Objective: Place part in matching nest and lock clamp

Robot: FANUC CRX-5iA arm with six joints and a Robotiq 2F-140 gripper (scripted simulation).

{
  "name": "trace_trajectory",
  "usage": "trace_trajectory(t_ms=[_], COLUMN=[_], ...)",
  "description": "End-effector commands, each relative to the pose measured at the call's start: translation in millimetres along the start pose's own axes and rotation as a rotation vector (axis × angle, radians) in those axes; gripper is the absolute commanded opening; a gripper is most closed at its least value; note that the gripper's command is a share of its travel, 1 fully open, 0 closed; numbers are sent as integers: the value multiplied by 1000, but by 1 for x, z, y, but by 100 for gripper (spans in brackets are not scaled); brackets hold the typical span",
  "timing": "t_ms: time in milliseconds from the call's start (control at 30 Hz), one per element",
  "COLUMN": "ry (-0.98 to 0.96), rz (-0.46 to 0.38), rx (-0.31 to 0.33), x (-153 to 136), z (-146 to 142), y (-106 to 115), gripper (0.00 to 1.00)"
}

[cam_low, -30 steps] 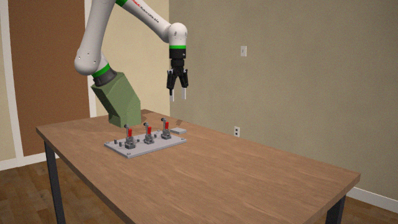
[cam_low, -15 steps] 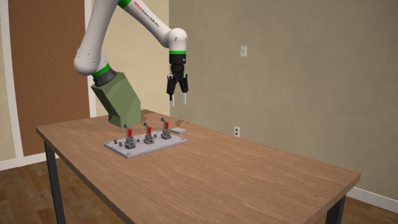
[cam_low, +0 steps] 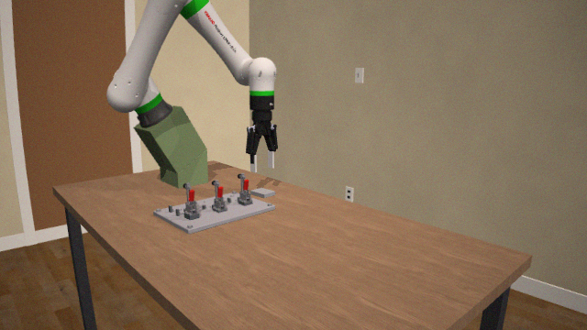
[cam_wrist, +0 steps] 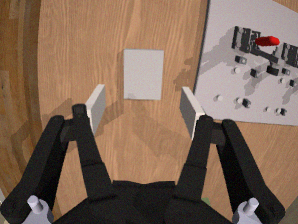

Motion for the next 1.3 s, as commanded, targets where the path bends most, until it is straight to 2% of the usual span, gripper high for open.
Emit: trace_trajectory(t_ms=[0, 367, 733, 1267], ry=[0, 0, 0, 0], rz=[1, 1, 1, 1], rx=[0, 0, 0, 0], x=[0, 1, 1, 1], z=[0, 0, 0, 0], y=[-14, -50, -60, -60], gripper=[58, 58, 58, 58])
Point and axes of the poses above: the point where the finger pads meet when closed, its own y axis back along the fingers, its own z axis across the jaws, x = y × z, the point moved 7 cm from there along y, back along the fingers, and after that the axes turned 14 degrees about -y, right-handed, at the moved point
